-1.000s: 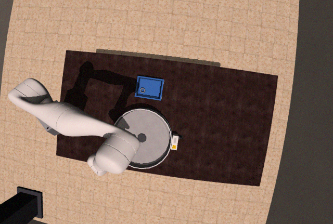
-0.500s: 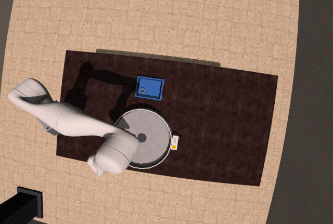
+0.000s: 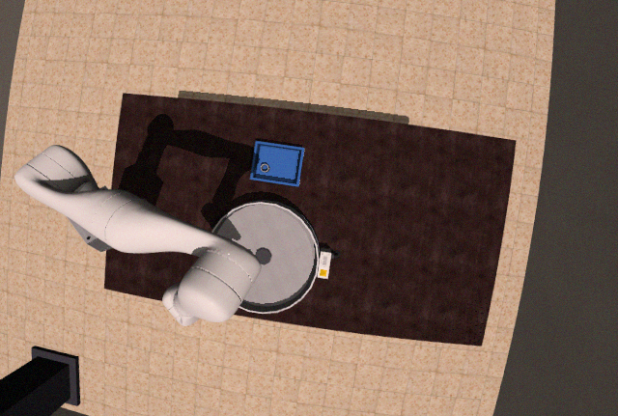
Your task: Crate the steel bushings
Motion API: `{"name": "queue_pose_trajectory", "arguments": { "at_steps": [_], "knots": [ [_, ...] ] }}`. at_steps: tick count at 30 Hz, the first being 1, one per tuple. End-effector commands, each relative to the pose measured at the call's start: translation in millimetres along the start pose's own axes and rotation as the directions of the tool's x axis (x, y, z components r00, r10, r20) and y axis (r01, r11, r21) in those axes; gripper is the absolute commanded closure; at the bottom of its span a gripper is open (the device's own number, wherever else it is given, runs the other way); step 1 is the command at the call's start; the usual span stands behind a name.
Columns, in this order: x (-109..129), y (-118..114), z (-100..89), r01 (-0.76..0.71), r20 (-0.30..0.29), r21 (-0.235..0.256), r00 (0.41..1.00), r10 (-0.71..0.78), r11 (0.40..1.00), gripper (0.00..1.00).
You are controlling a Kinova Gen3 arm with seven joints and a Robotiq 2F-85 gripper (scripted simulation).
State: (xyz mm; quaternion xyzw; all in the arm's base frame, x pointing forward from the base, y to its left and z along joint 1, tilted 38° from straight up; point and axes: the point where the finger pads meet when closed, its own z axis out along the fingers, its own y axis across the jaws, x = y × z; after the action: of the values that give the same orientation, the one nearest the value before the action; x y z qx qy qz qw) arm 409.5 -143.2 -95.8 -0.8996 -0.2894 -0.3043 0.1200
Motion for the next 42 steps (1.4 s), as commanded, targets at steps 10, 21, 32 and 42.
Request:
{"name": "queue_pose_trajectory", "arguments": {
  "at_steps": [10, 21, 32, 42],
  "knots": [
    [-0.3, 0.7, 3.9, 0.007, 0.002, 0.0, 1.0, -0.007, 1.0, 0.86],
    [-1.1, 0.3, 8.1, 0.002, 0.003, 0.0, 1.0, -0.002, 1.0, 0.86],
    [-1.5, 0.7, 10.9, -0.003, 0.003, -0.002, 1.0, 0.003, 1.0, 0.86],
    [-1.6, 0.8, 12.2, -0.003, 0.004, -0.002, 1.0, 0.003, 1.0, 0.86]
  ]
}}
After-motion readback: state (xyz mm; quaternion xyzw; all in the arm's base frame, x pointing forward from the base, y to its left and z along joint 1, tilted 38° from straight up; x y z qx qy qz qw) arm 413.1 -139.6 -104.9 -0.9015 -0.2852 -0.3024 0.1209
